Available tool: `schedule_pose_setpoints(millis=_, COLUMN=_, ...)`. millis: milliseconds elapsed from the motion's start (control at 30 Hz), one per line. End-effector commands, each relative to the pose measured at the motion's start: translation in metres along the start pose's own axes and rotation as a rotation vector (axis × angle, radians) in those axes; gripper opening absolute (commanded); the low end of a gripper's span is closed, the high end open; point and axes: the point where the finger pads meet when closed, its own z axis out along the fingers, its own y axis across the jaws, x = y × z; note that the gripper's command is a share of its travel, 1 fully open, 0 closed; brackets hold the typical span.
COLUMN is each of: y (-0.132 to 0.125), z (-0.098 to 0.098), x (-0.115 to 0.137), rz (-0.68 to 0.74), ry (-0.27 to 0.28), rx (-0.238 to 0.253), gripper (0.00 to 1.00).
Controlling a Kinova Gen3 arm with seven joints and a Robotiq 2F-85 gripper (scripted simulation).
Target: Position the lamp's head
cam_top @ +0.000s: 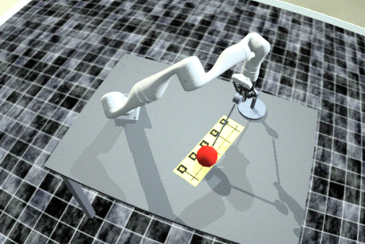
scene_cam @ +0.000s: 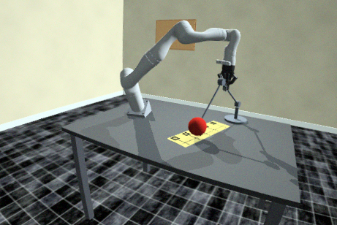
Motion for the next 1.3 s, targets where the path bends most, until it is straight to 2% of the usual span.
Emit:
schedule_pose_setpoints(millis=0, y=0.0, z=-0.013, x=-0.009, rz=-0.002, ry=-0.019, rx=0.01, gripper=0.0)
schedule_pose_setpoints(millis=733, y=0.001, z=-0.017, x=-0.012, rz=-0.001, ry=-0.019, rx=0.01, gripper=0.0)
schedule_pose_setpoints(millis=1267, y=0.001, z=-0.038, x=-0.031, rz=-0.001, ry=-0.019, rx=0.01, gripper=0.0)
